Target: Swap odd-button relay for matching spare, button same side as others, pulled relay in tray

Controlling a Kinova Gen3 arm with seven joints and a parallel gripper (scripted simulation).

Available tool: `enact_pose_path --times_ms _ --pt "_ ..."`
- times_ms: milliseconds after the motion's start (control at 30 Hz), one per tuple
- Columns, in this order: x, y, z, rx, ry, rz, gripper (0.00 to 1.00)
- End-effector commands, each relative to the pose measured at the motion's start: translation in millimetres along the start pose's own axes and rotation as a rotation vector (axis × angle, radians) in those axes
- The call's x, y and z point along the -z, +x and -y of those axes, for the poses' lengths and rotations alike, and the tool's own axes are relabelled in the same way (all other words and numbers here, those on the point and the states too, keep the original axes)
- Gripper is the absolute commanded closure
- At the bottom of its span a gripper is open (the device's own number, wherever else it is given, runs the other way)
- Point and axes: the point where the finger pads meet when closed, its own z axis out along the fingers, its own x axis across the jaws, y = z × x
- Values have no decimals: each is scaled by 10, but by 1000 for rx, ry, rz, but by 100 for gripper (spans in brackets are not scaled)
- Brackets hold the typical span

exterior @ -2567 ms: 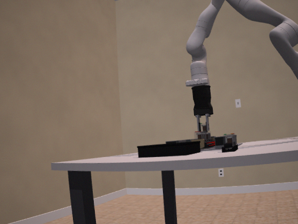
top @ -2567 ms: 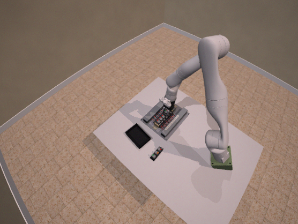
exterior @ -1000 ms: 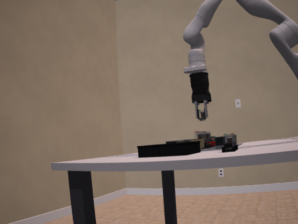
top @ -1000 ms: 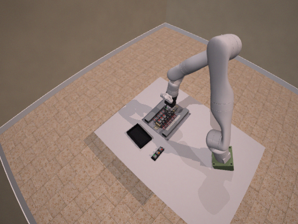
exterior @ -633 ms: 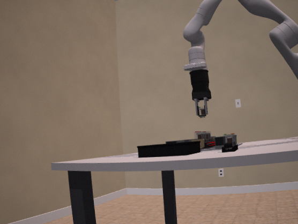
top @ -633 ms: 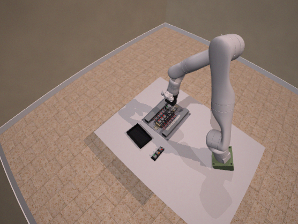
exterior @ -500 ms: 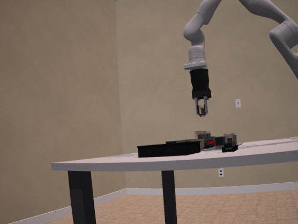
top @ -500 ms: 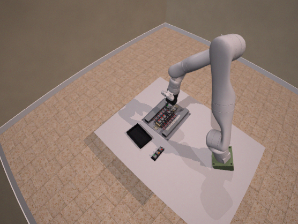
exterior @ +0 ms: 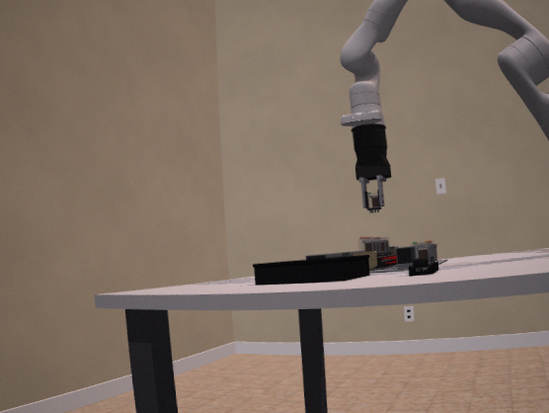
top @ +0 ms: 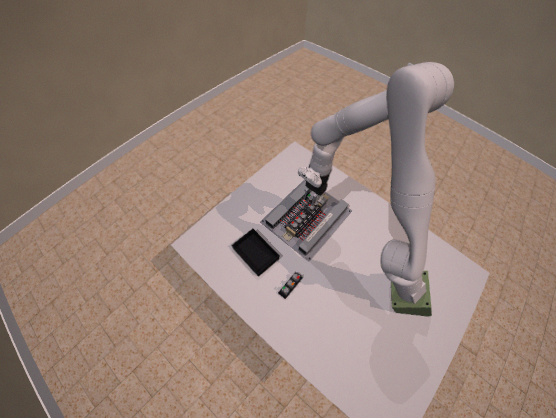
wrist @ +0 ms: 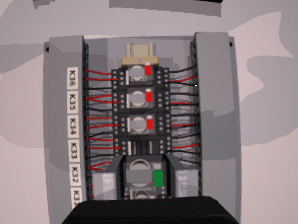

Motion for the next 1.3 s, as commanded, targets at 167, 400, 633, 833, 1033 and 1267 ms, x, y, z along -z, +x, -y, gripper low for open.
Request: enact_pose_path --times_ms 167,400,633,833,1033,1267 --pt "-19 1 7 0 0 0 100" --pt "-48 0 24 1 1 0 100" --pt "-61 0 24 -1 0 -1 100" --pt "-75 -1 34 0 0 0 100" --pt "-89 -2 45 1 1 0 100" --pt "-94 -2 44 0 0 0 100"
